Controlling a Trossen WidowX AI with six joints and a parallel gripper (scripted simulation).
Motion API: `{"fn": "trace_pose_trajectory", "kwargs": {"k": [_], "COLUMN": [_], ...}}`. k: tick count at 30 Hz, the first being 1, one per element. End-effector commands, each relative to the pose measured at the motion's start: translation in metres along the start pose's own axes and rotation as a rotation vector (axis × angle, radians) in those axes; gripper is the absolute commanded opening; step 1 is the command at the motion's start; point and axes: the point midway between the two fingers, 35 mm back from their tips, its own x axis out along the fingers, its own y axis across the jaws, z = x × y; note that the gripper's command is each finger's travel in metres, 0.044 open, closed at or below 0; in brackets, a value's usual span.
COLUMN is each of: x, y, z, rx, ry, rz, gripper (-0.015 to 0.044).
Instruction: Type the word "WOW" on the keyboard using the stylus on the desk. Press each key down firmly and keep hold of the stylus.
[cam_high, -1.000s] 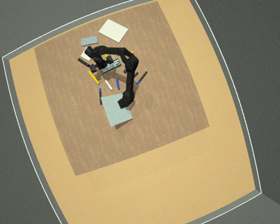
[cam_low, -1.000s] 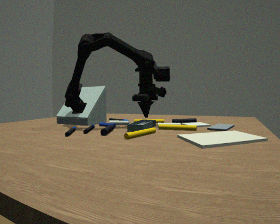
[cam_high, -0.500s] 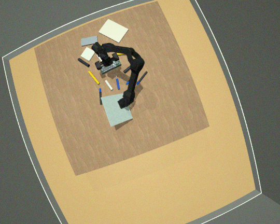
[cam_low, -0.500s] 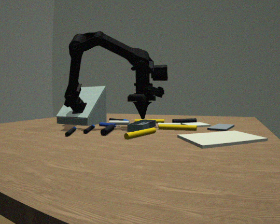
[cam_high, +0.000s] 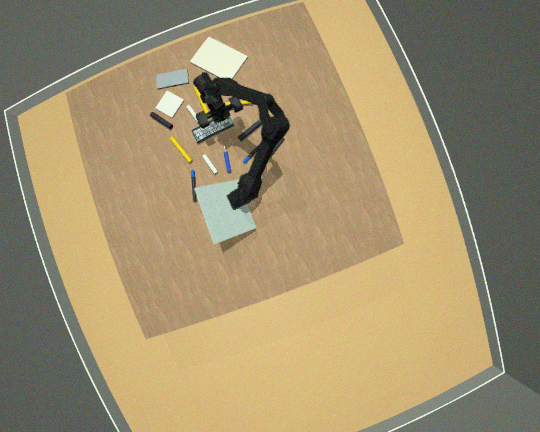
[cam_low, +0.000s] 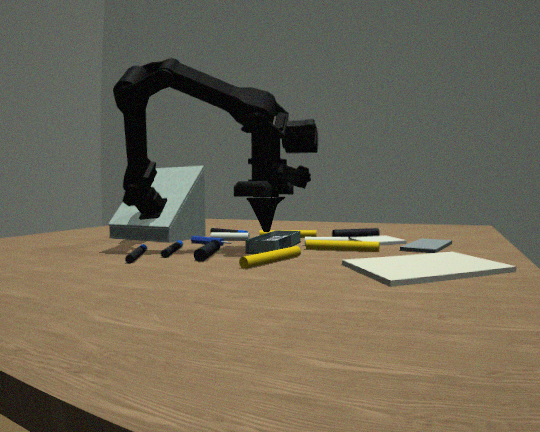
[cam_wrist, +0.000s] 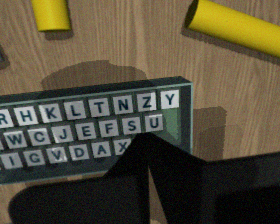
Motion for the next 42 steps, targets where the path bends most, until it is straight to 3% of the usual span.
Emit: {"fn": "trace_pose_trajectory", "kwargs": {"k": [1, 9, 20, 26, 42], "x": [-0.001, -0.001, -0.001, -0.001, -0.003], "y": [-0.004, 0.021, 0.023, 0.090, 0.091], "z": [0.000, -0.028, -0.028, -0.028, -0.028], "rx": [-0.001, -0.002, -0.002, -0.002, -0.002], "ry": [-0.002, -0.001, -0.001, -0.001, -0.002], "rz": [-0.003, -0.002, -0.002, 0.001, 0.001], "gripper": [0.0000, 0.0000, 0.0000, 0.0000, 0.0000]}}
